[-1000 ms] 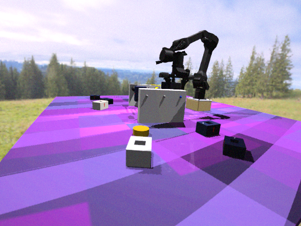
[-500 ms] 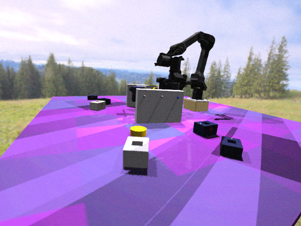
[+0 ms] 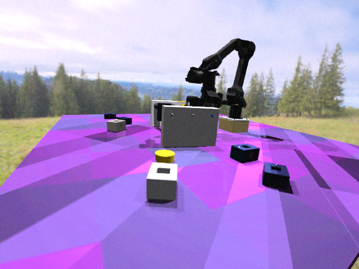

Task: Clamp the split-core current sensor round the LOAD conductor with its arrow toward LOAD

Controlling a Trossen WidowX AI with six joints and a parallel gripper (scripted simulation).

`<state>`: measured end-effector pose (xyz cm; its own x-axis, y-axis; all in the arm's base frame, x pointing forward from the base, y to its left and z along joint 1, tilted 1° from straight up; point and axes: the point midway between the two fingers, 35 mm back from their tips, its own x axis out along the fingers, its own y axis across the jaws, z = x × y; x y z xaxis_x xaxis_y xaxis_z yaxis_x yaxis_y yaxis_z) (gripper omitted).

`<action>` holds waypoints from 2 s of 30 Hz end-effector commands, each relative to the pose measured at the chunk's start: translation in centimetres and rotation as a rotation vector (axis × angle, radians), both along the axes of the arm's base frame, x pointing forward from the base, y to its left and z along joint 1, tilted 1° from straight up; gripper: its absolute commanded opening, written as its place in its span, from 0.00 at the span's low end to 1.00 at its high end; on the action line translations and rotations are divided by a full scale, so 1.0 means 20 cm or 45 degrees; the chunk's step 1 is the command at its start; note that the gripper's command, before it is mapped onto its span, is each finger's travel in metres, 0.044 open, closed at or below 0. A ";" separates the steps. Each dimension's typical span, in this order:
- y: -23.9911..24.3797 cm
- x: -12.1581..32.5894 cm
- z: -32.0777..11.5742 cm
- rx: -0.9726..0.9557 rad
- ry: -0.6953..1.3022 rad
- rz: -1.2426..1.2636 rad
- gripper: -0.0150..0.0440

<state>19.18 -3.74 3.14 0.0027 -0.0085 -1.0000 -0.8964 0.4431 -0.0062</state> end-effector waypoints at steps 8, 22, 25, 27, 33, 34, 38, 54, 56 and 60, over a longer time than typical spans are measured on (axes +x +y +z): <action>0.00 0.00 0.00 0.000 -0.001 0.000 0.66; -0.01 0.03 0.13 0.001 -0.002 0.001 0.25; -0.01 0.04 0.20 0.002 -0.002 0.001 0.25; -0.01 0.05 0.25 0.003 -0.002 0.002 0.25; -0.01 0.06 0.38 0.005 -0.002 0.003 0.25; -0.01 0.06 0.41 0.005 -0.002 0.003 0.25; -0.01 0.06 0.50 0.006 -0.002 0.004 0.25; -0.04 0.10 0.66 0.008 -0.002 0.013 0.25; -0.06 0.14 0.66 0.007 -0.003 0.020 0.25; -0.12 0.22 0.65 0.005 -0.005 0.035 0.25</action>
<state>22.04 -5.19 16.00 -0.0092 -0.0056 -0.9999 -0.9039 0.4277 0.0060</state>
